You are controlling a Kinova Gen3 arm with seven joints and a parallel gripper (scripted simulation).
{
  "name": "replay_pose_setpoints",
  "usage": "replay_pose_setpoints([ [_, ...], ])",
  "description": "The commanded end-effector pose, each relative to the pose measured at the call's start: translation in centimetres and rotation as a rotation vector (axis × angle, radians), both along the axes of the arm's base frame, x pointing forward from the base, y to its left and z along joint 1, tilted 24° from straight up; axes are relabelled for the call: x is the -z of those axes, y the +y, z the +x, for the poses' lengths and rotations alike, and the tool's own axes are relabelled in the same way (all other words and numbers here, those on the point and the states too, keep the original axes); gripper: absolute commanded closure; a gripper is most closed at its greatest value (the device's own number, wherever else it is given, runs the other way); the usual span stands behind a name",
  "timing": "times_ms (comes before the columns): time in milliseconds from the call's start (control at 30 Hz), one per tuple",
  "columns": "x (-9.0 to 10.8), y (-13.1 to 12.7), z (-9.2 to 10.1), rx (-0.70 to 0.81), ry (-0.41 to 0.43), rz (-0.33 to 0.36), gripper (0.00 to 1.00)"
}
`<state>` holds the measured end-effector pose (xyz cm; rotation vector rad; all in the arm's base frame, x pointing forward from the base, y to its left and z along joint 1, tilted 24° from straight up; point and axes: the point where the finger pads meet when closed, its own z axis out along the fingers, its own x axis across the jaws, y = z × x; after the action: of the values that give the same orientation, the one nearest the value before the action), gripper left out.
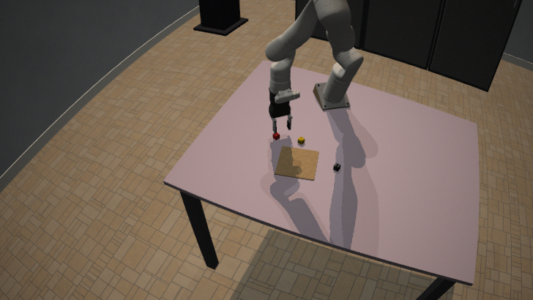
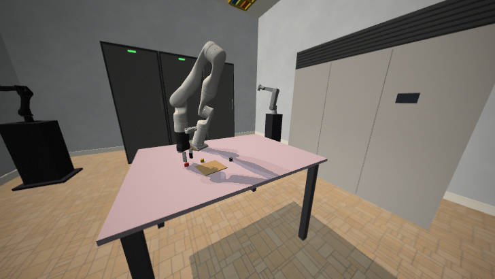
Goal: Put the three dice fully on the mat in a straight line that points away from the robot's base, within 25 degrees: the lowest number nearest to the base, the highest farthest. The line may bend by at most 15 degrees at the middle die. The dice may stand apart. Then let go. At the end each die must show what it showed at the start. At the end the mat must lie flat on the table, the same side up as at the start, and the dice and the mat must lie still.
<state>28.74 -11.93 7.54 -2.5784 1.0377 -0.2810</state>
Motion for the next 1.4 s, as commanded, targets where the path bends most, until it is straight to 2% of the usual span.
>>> replay_pose_setpoints([
  [0, -1.0, 2.6, -0.2, -0.02, -0.014, 0.002, 0.0],
  [133, -1.4, 4.7, -0.7, -0.02, -0.014, 0.002, 0.0],
  [233, -1.5, 5.3, -0.8, -0.02, -0.014, 0.002, 0.0],
  [1367, -1.5, 5.4, -0.9, -0.02, -0.014, 0.002, 0.0],
])
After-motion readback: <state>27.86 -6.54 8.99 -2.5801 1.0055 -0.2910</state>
